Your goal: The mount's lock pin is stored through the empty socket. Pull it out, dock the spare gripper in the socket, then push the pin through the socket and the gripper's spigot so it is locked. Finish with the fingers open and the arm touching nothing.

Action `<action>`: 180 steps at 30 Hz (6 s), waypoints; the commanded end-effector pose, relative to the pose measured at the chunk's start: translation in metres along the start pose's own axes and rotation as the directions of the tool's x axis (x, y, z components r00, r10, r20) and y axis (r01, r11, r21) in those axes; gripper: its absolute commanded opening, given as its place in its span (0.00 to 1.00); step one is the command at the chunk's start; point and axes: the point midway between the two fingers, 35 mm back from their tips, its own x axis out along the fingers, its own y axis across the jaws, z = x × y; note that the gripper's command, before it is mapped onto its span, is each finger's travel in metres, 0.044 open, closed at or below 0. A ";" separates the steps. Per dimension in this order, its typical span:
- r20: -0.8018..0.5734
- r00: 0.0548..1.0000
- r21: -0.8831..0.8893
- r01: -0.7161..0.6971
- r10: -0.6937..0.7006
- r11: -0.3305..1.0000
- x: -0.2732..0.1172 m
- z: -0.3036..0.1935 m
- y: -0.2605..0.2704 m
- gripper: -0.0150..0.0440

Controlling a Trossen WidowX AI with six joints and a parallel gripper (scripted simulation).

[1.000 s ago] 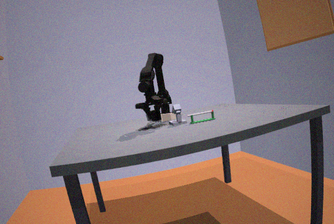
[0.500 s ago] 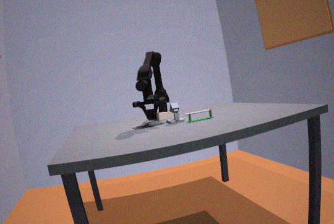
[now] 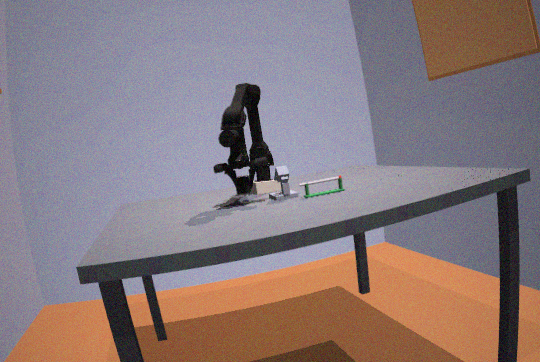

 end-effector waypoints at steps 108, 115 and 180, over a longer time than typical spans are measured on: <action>0.020 1.000 0.338 -0.012 -0.006 -0.941 -0.007 -0.014 -0.009 0.25; 0.020 1.000 0.322 -0.012 -0.006 -0.947 -0.006 -0.014 -0.009 0.25; -0.046 0.999 0.319 0.020 0.006 -0.947 0.007 -0.028 -0.007 1.00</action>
